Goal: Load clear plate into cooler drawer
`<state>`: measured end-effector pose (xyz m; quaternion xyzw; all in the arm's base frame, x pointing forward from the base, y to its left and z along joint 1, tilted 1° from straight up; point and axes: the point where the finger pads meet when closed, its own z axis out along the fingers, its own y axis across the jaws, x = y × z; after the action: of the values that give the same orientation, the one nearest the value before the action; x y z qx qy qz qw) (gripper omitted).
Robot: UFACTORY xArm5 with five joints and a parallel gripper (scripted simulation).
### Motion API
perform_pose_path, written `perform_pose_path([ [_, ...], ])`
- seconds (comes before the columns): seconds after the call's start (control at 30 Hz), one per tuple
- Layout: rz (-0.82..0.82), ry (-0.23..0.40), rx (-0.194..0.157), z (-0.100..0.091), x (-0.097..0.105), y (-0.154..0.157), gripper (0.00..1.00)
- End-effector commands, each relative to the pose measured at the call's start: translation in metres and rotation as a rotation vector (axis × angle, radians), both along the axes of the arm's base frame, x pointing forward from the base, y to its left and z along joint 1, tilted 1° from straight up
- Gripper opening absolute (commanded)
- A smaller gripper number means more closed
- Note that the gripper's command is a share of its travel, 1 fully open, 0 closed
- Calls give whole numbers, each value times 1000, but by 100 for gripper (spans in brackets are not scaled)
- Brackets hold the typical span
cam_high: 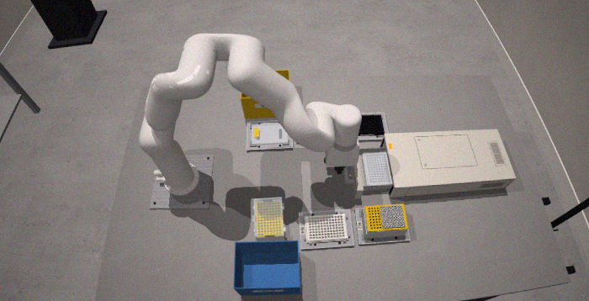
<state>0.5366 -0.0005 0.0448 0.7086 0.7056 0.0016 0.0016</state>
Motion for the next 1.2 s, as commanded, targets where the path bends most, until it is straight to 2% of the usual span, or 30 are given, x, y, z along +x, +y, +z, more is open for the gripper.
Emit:
perform_pose_path([
  [0.0,0,-4,17,2,8,0,0],
  [0.23,0,-4,17,2,12,0,0],
  [1.0,0,-4,17,2,47,0,0],
  [1.17,0,-4,17,2,48,0,0],
])
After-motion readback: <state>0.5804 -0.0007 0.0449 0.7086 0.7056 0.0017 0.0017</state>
